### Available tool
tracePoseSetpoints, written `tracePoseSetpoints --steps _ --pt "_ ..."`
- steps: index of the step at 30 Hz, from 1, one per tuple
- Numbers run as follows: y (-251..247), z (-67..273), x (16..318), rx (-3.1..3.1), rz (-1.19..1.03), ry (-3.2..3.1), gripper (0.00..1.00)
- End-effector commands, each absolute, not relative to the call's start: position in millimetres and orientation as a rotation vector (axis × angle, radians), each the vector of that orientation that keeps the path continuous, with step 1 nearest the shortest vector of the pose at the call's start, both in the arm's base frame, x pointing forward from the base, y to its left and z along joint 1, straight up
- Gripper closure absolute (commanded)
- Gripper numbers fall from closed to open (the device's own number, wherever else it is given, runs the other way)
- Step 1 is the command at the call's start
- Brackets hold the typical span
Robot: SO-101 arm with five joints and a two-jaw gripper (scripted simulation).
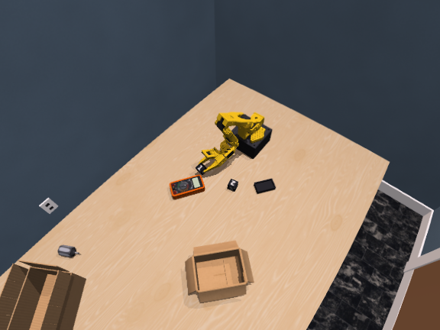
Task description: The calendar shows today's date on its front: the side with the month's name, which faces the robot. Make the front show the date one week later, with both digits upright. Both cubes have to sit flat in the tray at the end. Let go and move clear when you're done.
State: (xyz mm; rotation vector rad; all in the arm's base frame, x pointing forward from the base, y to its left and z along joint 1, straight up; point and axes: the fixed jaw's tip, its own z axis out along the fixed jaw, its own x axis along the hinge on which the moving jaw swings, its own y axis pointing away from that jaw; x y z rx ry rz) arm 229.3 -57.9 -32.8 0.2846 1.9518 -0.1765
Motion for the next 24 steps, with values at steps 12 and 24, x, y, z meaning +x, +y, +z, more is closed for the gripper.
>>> tracePoseSetpoints --steps 12,24 --pt "-60.6 -36.2 230.2 0.302 -0.177 1.933 1.00" --pt "-60.4 -39.6 229.8 0.303 -0.177 1.939 1.00"
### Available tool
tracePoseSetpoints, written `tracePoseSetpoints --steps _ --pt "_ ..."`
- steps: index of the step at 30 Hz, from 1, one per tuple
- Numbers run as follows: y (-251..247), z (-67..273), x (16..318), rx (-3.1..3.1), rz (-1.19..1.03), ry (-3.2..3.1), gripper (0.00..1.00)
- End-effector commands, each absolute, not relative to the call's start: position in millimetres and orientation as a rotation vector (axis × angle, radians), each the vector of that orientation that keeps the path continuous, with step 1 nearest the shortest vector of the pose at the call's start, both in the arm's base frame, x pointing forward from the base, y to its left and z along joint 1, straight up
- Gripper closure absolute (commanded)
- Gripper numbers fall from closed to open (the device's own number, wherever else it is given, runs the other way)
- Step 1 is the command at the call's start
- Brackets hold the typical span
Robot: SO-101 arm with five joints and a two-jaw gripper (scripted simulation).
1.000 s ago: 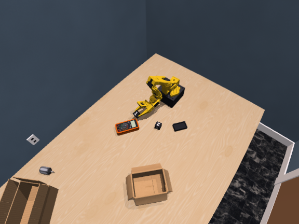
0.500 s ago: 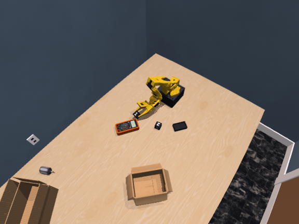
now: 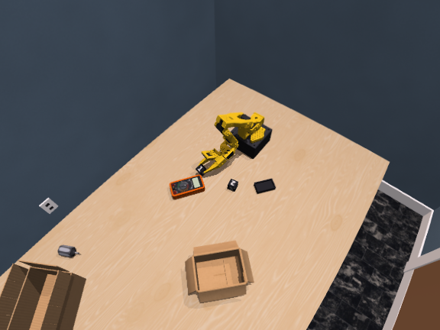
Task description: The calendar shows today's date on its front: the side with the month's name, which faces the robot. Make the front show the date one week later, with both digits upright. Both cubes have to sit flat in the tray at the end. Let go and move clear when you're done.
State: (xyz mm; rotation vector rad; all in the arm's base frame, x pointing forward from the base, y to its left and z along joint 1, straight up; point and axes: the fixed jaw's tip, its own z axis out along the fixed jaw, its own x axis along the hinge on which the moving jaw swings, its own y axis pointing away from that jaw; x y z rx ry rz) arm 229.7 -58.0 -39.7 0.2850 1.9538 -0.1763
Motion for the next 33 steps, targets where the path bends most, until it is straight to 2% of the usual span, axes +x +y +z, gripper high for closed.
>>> tracePoseSetpoints --steps 1,33 --pt "-60.4 -40.3 229.8 0.304 -0.177 1.940 1.00" --pt "-60.3 -47.7 229.4 0.305 -0.176 1.949 0.99"
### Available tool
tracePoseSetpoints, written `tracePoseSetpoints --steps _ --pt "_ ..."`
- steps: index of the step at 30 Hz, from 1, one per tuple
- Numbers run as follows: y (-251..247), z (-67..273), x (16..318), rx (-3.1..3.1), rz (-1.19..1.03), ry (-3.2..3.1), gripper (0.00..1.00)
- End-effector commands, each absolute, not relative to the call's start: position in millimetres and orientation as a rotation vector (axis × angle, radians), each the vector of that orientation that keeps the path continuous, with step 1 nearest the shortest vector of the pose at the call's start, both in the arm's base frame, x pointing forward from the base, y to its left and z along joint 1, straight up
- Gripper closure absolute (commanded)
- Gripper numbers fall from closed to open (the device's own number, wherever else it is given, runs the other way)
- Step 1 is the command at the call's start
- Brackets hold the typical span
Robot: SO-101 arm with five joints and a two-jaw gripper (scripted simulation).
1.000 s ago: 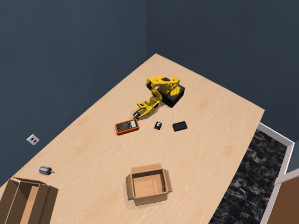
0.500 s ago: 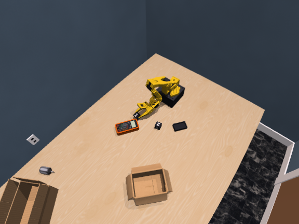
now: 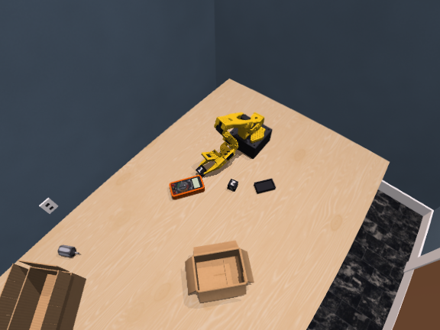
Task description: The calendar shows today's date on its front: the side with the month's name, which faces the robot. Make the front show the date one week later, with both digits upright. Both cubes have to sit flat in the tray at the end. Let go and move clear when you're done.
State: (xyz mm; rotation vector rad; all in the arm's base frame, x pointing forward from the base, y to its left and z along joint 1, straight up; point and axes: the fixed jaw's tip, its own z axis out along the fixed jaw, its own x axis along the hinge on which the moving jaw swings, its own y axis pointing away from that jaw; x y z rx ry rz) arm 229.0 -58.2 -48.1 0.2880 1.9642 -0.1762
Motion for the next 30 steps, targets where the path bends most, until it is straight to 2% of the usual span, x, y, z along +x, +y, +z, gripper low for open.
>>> tracePoseSetpoints --steps 1,9,20,30 --pt "-60.3 -47.7 229.4 0.305 -0.176 1.949 0.98" --pt "-60.3 -47.7 229.4 0.305 -0.176 1.949 0.83" --pt "-60.3 -47.7 229.4 0.305 -0.176 1.949 0.81" --pt "-60.3 -47.7 229.4 0.305 -0.176 1.949 0.73"
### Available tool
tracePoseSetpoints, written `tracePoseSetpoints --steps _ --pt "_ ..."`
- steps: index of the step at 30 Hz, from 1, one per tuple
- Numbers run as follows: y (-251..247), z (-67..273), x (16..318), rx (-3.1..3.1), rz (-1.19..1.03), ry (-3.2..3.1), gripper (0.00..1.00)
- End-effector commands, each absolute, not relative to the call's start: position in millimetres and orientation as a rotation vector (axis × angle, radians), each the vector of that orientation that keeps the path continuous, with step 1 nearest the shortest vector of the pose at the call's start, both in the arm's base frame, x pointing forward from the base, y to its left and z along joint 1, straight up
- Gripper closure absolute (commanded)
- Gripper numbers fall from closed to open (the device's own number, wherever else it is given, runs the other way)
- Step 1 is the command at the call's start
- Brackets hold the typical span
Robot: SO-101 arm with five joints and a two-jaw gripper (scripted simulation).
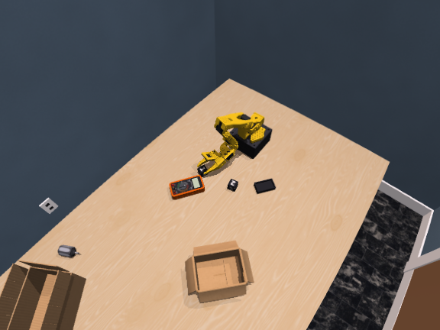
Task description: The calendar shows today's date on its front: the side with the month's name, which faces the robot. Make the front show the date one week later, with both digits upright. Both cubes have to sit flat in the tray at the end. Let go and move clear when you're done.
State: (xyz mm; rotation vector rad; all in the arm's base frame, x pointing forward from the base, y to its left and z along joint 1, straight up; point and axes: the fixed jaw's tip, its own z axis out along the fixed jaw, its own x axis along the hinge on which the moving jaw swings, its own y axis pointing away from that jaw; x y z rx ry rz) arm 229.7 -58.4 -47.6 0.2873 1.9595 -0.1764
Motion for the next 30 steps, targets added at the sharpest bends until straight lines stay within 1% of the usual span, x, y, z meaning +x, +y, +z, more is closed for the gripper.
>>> tracePoseSetpoints --steps 1,7,11,23,30 --pt "-60 -48 229 0.305 -0.176 1.949 0.73" --pt "-60 -48 229 0.305 -0.176 1.949 0.67" --pt "-60 -48 229 0.305 -0.176 1.949 0.65" --pt "-60 -47 228 0.306 -0.175 1.954 0.64" --pt "-57 -38 217 0.313 -0.171 1.998 0.64"
